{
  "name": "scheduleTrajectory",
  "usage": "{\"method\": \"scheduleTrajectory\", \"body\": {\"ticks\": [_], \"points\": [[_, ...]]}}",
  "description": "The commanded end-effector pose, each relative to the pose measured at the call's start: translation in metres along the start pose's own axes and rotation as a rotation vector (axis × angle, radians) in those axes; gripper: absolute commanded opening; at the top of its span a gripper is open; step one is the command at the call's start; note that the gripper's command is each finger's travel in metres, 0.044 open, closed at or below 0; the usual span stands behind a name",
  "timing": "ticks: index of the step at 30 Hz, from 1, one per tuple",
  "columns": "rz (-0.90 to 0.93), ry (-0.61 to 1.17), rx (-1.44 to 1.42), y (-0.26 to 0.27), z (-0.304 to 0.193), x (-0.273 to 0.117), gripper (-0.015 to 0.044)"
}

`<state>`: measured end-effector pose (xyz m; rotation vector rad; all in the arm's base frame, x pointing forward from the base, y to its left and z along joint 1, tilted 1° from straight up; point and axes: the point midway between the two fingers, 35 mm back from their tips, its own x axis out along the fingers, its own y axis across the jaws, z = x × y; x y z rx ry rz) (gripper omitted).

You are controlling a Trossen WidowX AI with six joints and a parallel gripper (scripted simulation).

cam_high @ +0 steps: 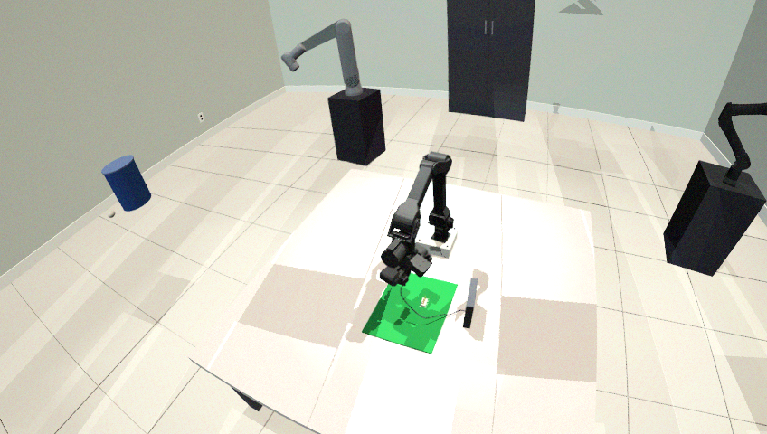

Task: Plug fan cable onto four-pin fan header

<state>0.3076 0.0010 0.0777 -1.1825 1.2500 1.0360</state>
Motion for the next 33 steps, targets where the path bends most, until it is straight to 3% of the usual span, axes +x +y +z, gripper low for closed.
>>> {"method": "scheduleTrajectory", "body": {"ticks": [1, 15, 33], "points": [[0.016, -0.014, 0.126, -0.002, 0.001, -0.001, 0.0], [0.086, -0.034, 0.584, 0.001, 0.003, -0.002, 0.0], [0.097, -0.179, 0.627, -0.004, 0.005, 0.016, 0.0]]}}
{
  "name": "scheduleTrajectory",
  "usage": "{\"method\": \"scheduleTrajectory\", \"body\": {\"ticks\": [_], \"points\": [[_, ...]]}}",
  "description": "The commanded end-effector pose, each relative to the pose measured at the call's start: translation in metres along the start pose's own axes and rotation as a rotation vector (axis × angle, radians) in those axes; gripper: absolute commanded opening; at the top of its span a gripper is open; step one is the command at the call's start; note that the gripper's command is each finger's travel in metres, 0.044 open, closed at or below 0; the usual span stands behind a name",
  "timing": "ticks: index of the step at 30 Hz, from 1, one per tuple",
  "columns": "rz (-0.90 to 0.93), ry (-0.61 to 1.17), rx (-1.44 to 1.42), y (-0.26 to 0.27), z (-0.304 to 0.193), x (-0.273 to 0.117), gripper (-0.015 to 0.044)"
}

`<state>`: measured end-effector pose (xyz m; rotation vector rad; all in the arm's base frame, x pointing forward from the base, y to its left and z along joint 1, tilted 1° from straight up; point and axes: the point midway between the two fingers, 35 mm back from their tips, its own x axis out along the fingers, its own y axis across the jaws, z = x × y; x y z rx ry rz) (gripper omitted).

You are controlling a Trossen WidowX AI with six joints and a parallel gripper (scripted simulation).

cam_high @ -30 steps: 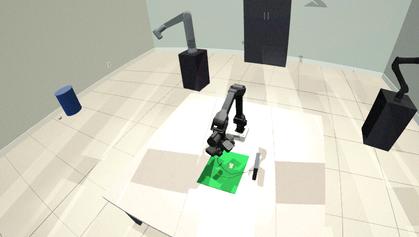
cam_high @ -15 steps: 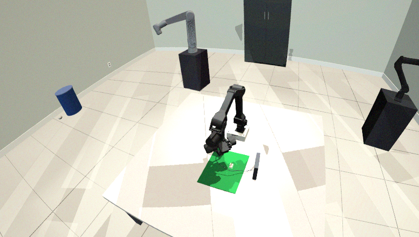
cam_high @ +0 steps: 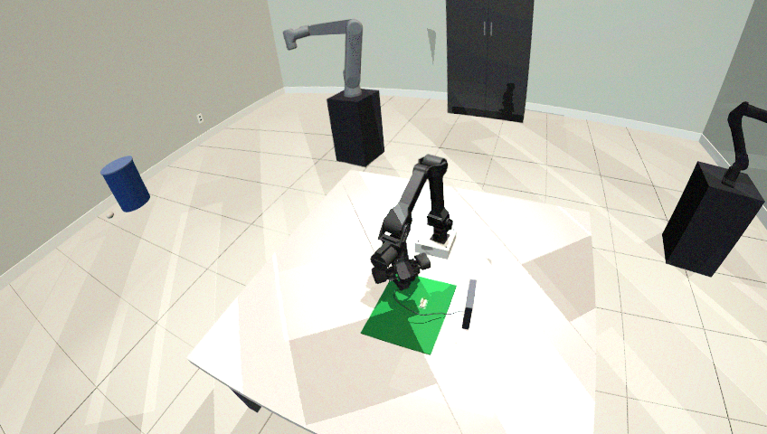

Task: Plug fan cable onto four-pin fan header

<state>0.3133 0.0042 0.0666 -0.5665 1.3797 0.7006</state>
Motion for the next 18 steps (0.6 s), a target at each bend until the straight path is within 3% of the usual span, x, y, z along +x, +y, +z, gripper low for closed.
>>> {"method": "scheduleTrajectory", "body": {"ticks": [1, 18], "points": [[0.019, -0.04, 0.008, -0.001, 0.0, 0.007, 0.0], [0.07, -0.237, 0.041, -0.007, 0.001, 0.026, 0.0]]}}
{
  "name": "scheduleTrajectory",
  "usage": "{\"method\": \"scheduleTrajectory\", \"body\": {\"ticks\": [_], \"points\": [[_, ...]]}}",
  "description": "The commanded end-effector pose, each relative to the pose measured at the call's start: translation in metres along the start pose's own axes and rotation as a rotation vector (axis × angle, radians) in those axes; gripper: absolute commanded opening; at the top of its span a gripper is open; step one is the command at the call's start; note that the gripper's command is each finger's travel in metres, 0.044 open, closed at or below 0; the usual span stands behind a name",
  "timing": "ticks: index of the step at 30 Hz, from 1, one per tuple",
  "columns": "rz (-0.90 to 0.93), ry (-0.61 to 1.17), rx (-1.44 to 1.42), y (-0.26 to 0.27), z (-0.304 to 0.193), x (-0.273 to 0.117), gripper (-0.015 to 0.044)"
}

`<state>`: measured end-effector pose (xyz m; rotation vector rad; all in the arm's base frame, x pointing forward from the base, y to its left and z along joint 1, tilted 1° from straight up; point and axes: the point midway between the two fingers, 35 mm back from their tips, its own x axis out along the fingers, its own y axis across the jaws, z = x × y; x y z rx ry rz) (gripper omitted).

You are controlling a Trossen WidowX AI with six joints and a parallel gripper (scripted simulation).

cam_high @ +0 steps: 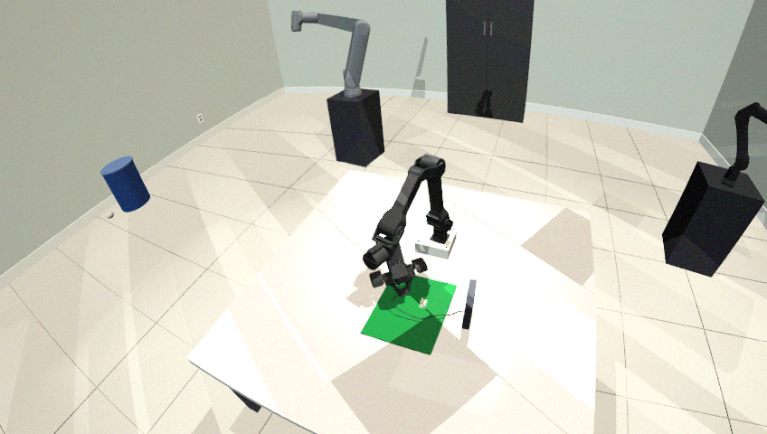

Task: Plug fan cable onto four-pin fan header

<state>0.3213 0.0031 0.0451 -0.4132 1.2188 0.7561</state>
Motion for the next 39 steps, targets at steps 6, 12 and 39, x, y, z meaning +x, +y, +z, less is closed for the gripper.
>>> {"method": "scheduleTrajectory", "body": {"ticks": [6, 12, 39], "points": [[0.025, -0.102, 0.011, -0.003, -0.002, 0.008, 0.0], [0.036, -0.173, 0.016, -0.005, -0.003, 0.012, 0.0], [0.053, -0.492, 0.013, -0.011, -0.012, 0.017, 0.0]]}}
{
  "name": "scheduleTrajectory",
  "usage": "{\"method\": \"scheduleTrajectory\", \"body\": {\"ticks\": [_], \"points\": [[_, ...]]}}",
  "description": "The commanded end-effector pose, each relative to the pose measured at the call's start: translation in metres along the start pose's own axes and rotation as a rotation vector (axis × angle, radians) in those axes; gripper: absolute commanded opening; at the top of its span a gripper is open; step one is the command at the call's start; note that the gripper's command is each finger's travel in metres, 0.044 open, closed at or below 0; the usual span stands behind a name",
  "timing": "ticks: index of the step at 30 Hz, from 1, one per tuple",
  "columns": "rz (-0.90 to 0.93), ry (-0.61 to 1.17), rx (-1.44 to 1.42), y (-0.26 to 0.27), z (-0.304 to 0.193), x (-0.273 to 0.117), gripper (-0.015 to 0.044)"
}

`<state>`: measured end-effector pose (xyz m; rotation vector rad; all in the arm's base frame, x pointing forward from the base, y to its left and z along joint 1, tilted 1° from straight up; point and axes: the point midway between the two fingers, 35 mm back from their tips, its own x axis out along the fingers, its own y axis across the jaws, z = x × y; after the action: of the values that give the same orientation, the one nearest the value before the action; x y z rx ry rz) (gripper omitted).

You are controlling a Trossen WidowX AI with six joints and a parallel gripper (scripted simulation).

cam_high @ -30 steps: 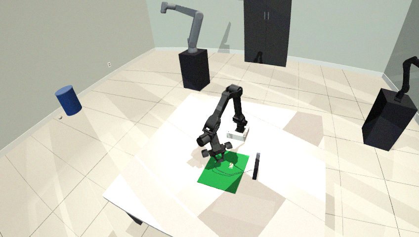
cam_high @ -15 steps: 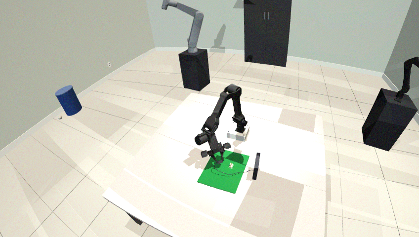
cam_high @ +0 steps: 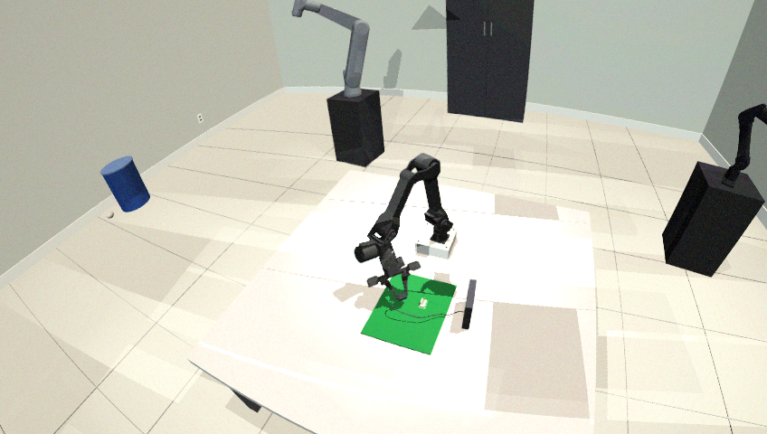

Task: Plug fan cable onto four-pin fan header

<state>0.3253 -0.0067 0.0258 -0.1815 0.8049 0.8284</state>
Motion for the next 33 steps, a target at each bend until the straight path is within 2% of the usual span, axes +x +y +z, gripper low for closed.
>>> {"method": "scheduleTrajectory", "body": {"ticks": [1, 33], "points": [[0.005, -0.045, -0.004, 0.001, -0.002, -0.001, 0.0], [-0.011, -0.407, -0.081, 0.009, -0.011, -0.022, 0.0]]}}
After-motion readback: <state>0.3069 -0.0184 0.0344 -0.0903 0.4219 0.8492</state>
